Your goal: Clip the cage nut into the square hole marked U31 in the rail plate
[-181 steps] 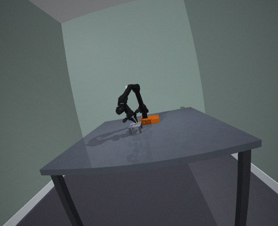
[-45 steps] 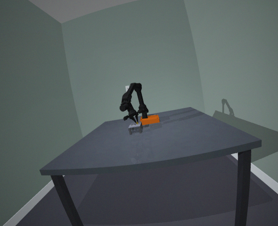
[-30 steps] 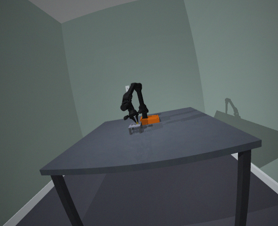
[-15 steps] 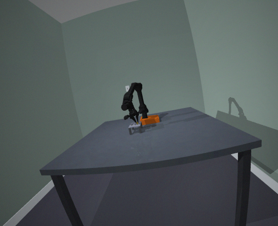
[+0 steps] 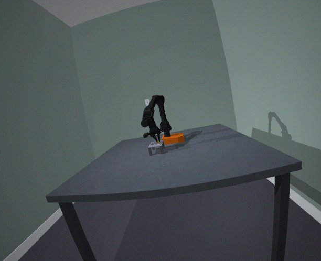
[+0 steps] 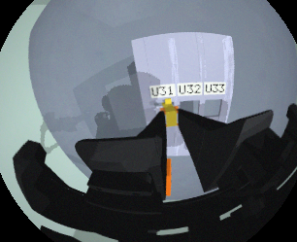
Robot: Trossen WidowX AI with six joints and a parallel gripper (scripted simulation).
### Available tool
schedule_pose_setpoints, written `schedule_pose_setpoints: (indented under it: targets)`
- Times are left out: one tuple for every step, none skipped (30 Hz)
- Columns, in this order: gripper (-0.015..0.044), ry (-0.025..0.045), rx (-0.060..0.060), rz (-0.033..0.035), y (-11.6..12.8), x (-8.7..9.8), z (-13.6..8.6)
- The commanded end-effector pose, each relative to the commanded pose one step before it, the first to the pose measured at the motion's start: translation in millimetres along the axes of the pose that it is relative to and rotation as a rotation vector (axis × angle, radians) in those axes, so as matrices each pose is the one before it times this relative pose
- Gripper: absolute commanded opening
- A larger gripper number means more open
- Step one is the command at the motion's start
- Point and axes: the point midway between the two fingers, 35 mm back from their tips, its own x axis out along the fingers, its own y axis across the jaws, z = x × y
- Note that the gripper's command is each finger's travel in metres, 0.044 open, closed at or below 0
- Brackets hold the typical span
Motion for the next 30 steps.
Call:
schedule_pose_setpoints:
  targets:
    - [0.0036,-0.00369,0.0019,-0.01365,-0.07,-0.93,0.25]
    - [0.0036,0.00004,0.0000,-0.00329,0.14,0.04,0.00]
    - [0.0036,0.00003,0.0000,-0.00350,0.15,0.04,0.00]
    - [0.0036,0.00001,0.0001,-0.00362,0.16,0.04,0.00]
    - [0.0036,-0.00001,0.0001,-0.00368,0.16,0.04,0.00]
    - [0.0036,-0.00003,0.0001,-0.00372,0.16,0.03,0.01]
    - [0.0036,-0.00005,0.0001,-0.00374,0.16,0.03,0.01]
    - [0.0036,-0.00006,0.0001,-0.00372,0.16,0.03,0.01]
    - [0.0036,-0.00006,0.0001,-0.00292,0.13,0.02,0.01]
    - [0.0036,-0.00003,0.0000,-0.00053,0.02,0.03,0.00]
    - [0.0036,0.00000,0.0000,0.00063,-0.03,0.01,0.00]
    - [0.0036,0.00000,0.0000,0.00060,-0.02,0.01,0.00]
    - [0.0036,0.00000,0.0000,-0.00055,0.03,0.02,0.00]
    - [0.0036,0.00000,0.0000,-0.00114,0.05,0.03,0.00]
    - [0.0036,0.00000,0.0000,-0.00152,0.07,0.04,0.00]
    - [0.0036,0.00000,0.0000,-0.00197,0.09,0.06,0.00]
    - [0.0036,-0.00001,0.0001,-0.00251,0.12,0.07,0.01]
    - [0.0036,-0.00002,0.0001,-0.00249,0.10,0.12,0.01]
    - [0.0036,-0.00003,0.0001,-0.00266,0.11,0.13,0.01]
    - [0.0036,-0.00004,0.0001,-0.00293,0.12,0.14,0.01]
    - [0.0036,0.00002,0.0000,-0.00064,0.03,0.01,0.00]
    - [0.0036,0.00003,0.0000,-0.00117,0.05,0.02,0.00]
    - [0.0036,0.00004,0.0000,-0.00173,0.08,0.03,0.00]
    - [0.0036,0.00004,0.0000,-0.00234,0.10,0.04,0.00]
    - [0.0036,0.00004,0.0000,-0.00301,0.13,0.05,0.00]
    - [0.0036,0.00003,0.0000,-0.00326,0.14,0.05,0.00]
    - [0.0036,0.00002,0.0000,-0.00344,0.15,0.05,0.00]
    - [0.0036,0.00000,0.0000,-0.00354,0.15,0.05,0.00]
    - [0.0036,-0.00001,0.0001,-0.00359,0.16,0.05,0.00]
    - [0.0036,-0.00003,0.0001,-0.00362,0.16,0.04,0.00]
